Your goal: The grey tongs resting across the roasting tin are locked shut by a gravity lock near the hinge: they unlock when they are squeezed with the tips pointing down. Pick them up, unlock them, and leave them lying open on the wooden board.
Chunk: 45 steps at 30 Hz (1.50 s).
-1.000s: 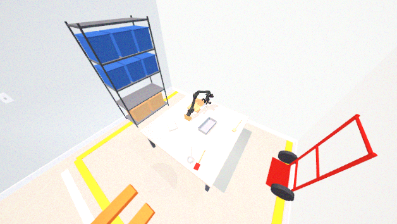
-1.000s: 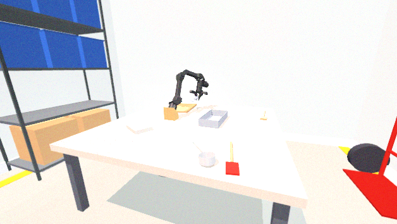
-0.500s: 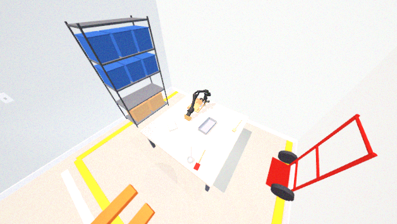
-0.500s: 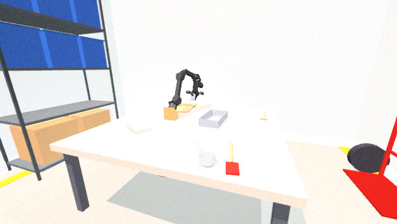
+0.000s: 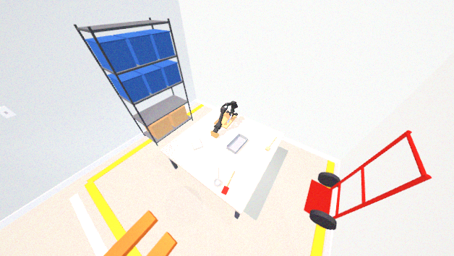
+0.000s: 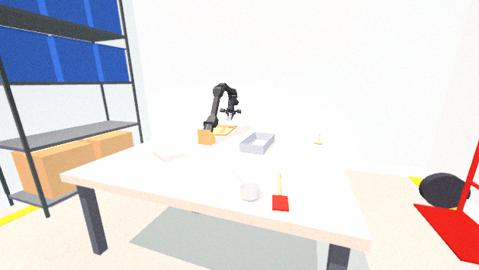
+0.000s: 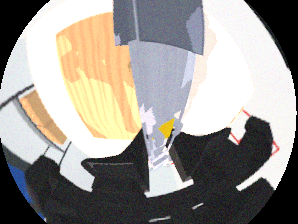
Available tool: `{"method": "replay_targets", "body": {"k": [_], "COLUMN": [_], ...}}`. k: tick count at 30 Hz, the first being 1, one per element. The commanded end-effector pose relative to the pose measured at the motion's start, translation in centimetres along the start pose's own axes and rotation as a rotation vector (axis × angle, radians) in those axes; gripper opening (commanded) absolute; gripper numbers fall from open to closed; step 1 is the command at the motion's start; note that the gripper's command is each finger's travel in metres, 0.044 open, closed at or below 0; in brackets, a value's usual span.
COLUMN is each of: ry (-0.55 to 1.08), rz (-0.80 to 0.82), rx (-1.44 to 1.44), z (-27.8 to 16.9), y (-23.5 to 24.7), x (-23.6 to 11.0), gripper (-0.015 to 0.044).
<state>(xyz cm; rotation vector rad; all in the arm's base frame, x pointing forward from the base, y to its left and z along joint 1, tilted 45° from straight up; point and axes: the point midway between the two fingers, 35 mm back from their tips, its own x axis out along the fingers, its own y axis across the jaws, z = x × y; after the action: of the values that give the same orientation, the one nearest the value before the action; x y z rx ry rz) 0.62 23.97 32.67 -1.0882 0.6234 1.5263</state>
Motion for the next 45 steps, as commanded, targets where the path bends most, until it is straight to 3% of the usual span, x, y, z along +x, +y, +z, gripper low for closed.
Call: {"method": "replay_targets", "body": {"k": [1, 45], "ry": [-0.016, -0.246], "rz": [-0.017, -0.093], "rx": [-0.020, -0.296], "z": [0.2, 1.3], "y": [0.8, 10.7], "x": [-0.6, -5.3], "gripper": [-0.0150, -0.0150]}}
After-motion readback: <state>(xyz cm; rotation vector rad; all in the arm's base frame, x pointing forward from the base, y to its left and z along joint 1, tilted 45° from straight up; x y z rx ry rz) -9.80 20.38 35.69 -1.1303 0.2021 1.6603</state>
